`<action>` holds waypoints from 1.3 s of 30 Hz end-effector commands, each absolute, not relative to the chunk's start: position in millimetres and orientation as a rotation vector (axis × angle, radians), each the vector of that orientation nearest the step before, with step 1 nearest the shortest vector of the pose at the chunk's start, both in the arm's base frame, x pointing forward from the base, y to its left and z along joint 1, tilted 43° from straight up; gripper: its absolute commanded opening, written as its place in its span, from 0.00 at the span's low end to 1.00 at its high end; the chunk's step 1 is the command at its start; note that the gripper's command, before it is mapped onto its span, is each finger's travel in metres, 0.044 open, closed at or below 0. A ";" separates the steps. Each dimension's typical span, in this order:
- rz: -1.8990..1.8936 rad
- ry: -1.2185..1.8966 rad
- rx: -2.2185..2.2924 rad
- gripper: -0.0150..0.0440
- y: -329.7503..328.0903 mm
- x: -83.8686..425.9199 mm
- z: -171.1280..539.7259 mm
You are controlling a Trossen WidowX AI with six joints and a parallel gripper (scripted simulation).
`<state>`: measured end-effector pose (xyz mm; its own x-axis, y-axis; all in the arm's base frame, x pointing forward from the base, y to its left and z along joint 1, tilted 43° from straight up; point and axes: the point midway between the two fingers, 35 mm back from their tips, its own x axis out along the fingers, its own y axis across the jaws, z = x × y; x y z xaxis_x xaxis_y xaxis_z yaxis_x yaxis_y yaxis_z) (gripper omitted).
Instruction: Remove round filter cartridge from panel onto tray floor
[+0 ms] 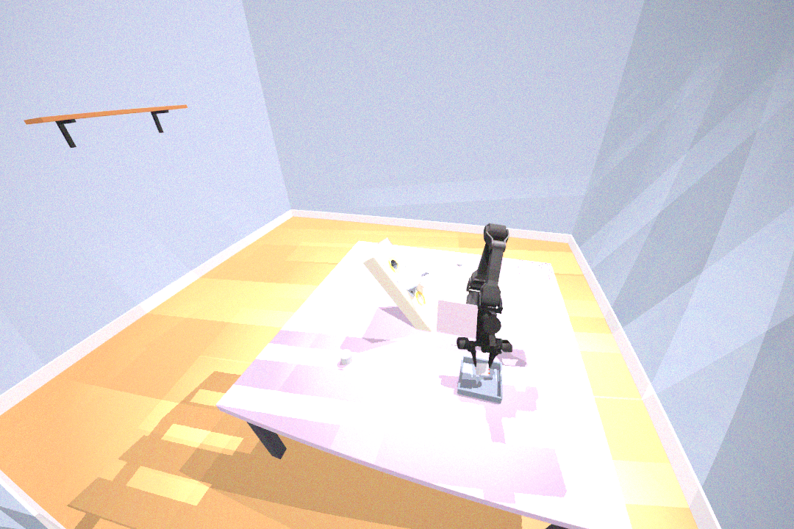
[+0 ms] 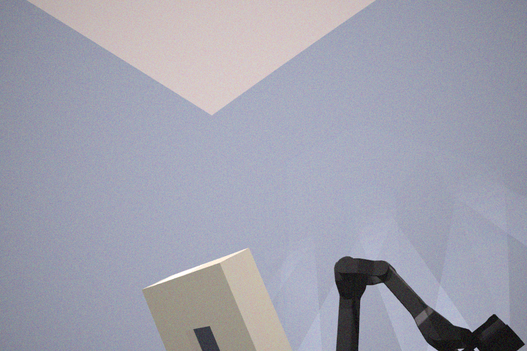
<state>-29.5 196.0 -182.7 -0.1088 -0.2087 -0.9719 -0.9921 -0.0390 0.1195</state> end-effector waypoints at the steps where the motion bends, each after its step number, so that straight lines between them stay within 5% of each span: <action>1: 1.231 1.423 -1.333 0.25 183.4 -31.3 -196.1; 6: 1.231 1.424 -1.333 0.25 177.8 -31.6 -200.6; 23: 1.223 1.431 -1.351 1.00 177.4 -30.6 -197.5; 39: 1.230 1.423 -1.333 1.00 221.0 -27.4 -155.8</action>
